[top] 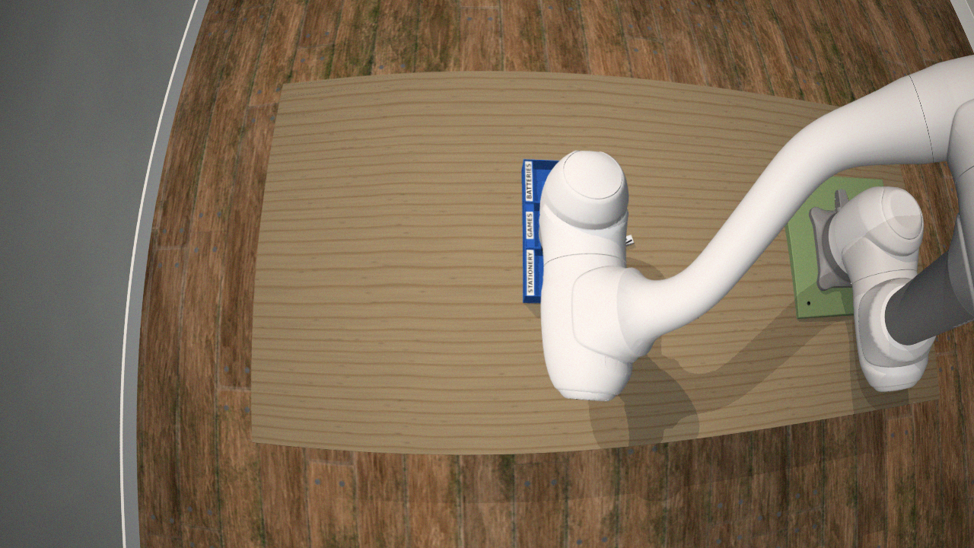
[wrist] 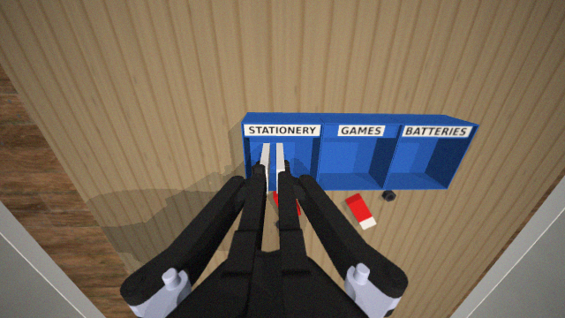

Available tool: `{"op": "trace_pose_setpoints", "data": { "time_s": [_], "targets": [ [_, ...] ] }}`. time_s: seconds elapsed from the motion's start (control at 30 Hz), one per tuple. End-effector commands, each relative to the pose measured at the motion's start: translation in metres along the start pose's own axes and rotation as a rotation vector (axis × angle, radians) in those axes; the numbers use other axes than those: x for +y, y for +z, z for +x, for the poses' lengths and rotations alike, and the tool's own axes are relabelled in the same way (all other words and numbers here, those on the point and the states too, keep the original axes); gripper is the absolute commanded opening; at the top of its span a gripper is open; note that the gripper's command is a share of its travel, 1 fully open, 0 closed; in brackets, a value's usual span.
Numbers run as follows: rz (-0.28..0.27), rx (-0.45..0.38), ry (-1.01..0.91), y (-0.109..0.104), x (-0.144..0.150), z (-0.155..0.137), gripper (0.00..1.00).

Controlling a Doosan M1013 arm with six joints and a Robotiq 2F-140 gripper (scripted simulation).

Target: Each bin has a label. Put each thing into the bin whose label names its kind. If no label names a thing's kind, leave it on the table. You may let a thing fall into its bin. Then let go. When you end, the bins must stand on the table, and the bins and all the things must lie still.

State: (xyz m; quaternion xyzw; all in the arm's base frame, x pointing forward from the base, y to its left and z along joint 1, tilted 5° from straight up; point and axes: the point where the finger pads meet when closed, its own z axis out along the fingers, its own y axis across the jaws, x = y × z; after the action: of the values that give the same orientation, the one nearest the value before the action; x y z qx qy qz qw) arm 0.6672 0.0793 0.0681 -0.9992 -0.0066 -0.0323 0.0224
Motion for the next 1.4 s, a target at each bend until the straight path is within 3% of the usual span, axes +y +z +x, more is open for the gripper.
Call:
{"op": "trace_pose_setpoints", "data": {
  "time_s": [0.0,0.53,1.27,1.37],
  "targets": [
    [0.000,0.000,0.000,0.000,0.000,0.000,0.05],
    [0.000,0.000,0.000,0.000,0.000,0.000,0.05],
    [0.000,0.000,0.000,-0.027,0.000,0.000,0.05],
    [0.000,0.000,0.000,-0.039,0.000,0.000,0.05]
  ]
}}
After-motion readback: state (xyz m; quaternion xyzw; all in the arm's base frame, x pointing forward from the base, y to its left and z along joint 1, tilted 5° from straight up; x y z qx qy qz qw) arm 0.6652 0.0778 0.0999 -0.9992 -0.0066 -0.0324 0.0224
